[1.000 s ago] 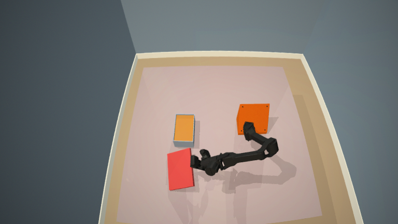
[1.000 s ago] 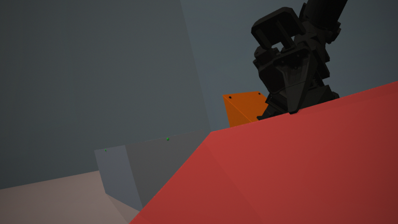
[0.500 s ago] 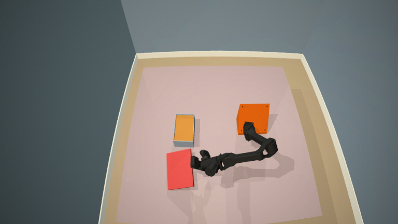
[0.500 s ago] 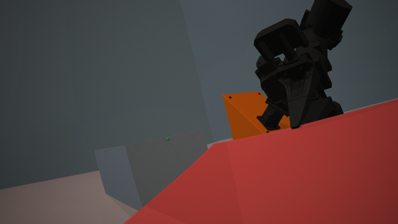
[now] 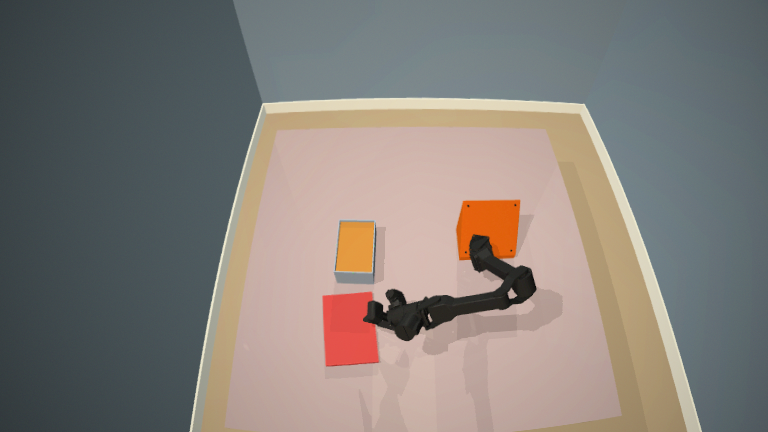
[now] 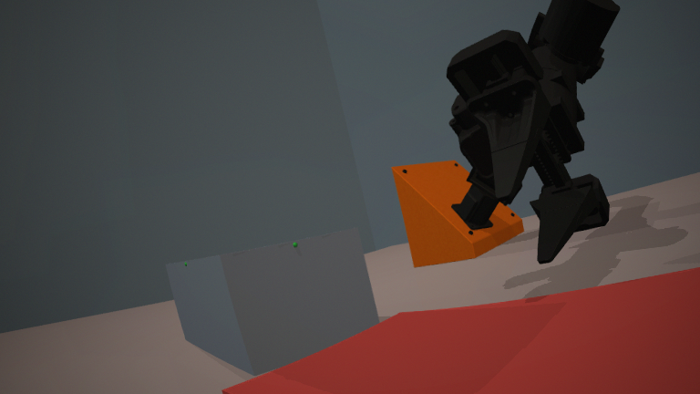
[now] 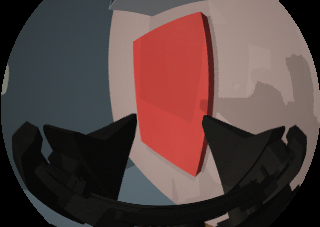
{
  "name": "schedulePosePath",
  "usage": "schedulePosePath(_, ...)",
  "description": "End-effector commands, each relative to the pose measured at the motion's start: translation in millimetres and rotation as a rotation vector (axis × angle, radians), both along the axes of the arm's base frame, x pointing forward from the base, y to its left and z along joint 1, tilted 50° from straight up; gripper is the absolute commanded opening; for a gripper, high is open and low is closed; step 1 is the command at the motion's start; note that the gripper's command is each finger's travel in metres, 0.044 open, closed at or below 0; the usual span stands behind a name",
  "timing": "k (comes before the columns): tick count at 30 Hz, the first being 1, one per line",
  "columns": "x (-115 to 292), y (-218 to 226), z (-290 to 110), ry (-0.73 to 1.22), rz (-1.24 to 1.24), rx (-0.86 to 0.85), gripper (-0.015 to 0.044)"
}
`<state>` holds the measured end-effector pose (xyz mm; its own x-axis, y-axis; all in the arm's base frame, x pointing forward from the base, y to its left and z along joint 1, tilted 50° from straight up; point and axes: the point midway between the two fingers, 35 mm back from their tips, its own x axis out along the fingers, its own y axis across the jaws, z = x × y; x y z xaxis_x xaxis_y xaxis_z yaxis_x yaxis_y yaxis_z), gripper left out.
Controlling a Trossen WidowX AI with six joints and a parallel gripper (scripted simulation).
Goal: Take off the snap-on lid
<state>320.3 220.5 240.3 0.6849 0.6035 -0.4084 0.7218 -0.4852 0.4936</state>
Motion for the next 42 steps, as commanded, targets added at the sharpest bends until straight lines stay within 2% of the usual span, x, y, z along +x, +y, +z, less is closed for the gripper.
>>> schedulePosePath(1,-7.1,-1.0,-1.2,0.006,0.001,0.002,0.0406)
schedulePosePath(3,-11.0,-1.6,-1.3,0.006,0.001,0.002,0.0440)
schedulePosePath(31,-66.3,-10.1,-1.1,0.009,0.001,0.003,0.0440)
schedulePosePath(42,-65.7,-23.4,13.3,0.008,0.001,0.002,0.0440)
